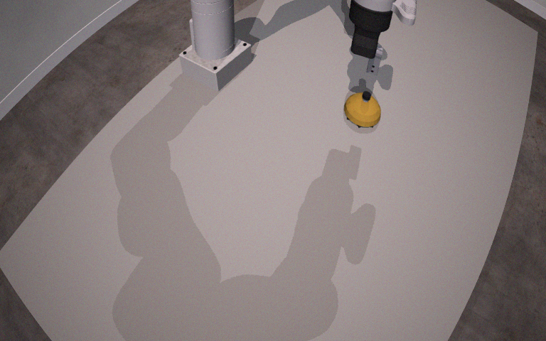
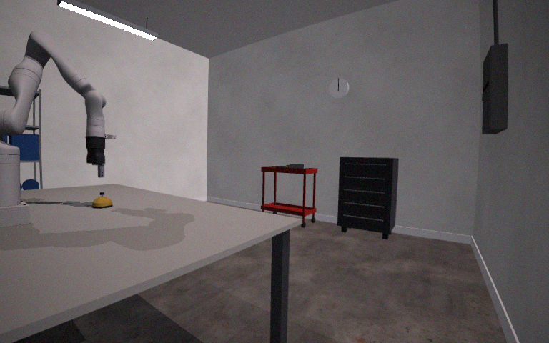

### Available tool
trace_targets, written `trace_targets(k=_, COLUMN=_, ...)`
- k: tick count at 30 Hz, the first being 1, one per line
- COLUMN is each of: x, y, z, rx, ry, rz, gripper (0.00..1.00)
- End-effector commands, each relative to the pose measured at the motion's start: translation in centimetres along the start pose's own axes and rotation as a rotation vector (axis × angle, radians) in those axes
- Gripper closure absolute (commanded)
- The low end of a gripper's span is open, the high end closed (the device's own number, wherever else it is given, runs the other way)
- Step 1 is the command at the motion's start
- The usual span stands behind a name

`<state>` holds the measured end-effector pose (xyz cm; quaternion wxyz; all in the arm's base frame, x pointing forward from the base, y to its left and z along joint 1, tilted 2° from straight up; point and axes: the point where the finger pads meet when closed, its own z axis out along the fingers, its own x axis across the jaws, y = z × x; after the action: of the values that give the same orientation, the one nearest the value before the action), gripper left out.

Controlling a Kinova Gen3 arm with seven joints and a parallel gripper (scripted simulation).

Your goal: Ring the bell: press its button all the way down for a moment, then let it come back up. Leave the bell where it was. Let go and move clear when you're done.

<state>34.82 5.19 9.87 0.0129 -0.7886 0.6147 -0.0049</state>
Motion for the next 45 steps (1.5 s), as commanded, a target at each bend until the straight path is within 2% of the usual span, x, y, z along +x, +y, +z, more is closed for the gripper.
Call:
trace_targets(k=1, x=0.01, y=-0.04, z=-0.04, rx=0.001, ry=0.0, rz=0.0, gripper=0.83)
trace_targets(k=32, x=0.01, y=-0.04, z=0.0, rx=0.001, ry=0.0, rz=0.0, gripper=0.83)
trace_targets(k=45, x=0.01, y=-0.05, z=0.77, rx=0.001, ry=0.0, rz=0.0, gripper=0.83)
